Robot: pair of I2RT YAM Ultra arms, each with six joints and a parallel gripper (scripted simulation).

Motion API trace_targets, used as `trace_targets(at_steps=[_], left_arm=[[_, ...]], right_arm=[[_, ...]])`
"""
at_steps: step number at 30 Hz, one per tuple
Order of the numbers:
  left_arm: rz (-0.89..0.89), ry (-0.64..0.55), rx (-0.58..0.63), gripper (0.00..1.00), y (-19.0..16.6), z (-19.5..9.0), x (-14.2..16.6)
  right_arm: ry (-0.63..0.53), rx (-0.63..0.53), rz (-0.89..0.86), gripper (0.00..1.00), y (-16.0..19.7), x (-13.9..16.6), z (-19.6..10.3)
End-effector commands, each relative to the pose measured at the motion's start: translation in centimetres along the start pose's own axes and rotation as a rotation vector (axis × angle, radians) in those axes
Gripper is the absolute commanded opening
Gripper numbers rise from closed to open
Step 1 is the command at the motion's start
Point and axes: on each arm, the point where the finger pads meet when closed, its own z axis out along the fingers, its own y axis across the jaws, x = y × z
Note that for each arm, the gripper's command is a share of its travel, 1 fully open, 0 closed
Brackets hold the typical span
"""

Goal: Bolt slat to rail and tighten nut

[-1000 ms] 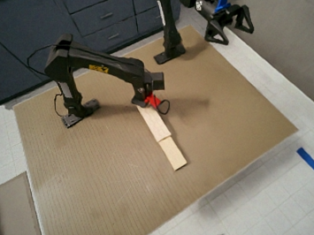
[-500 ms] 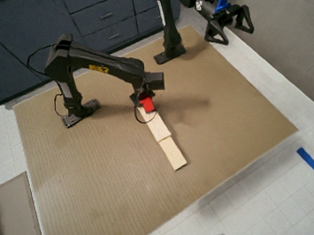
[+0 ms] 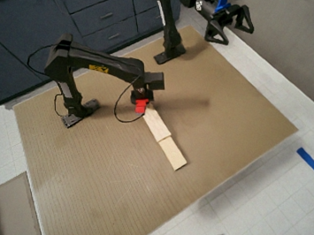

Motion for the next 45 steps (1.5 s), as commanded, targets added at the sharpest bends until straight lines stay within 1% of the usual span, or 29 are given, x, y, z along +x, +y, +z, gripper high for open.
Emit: trace_targets(at_steps=[1,6,32,33,35,37,45], left_arm=[[0.000,-0.012,0.000,1.00,0.00,-0.10,-0.46],[0.000,-0.012,0.000,1.00,0.00,-0.10,-0.46],[0.000,-0.012,0.000,1.00,0.00,-0.10,-0.46],[0.000,-0.012,0.000,1.00,0.00,-0.10,-0.46],[0.000,-0.012,0.000,1.00,0.00,-0.10,-0.46],[0.000,-0.012,0.000,1.00,0.00,-0.10,-0.46],[0.000,-0.012,0.000,1.00,0.00,-0.10,-0.46]], right_arm=[[0.010,0.007,0.230,0.11,0.41,0.02,-0.33],[0.010,0.009,0.402,0.11,0.41,0.02,-0.33],[0.010,0.009,0.407,0.11,0.41,0.02,-0.33],[0.004,-0.004,0.398,0.11,0.44,-0.01,-0.36],[0.010,0.008,0.406,0.11,0.40,0.02,-0.33],[0.002,-0.009,0.394,0.34,0.15,0.01,-0.31],[0.002,-0.009,0.394,0.34,0.15,0.01,-0.31]])
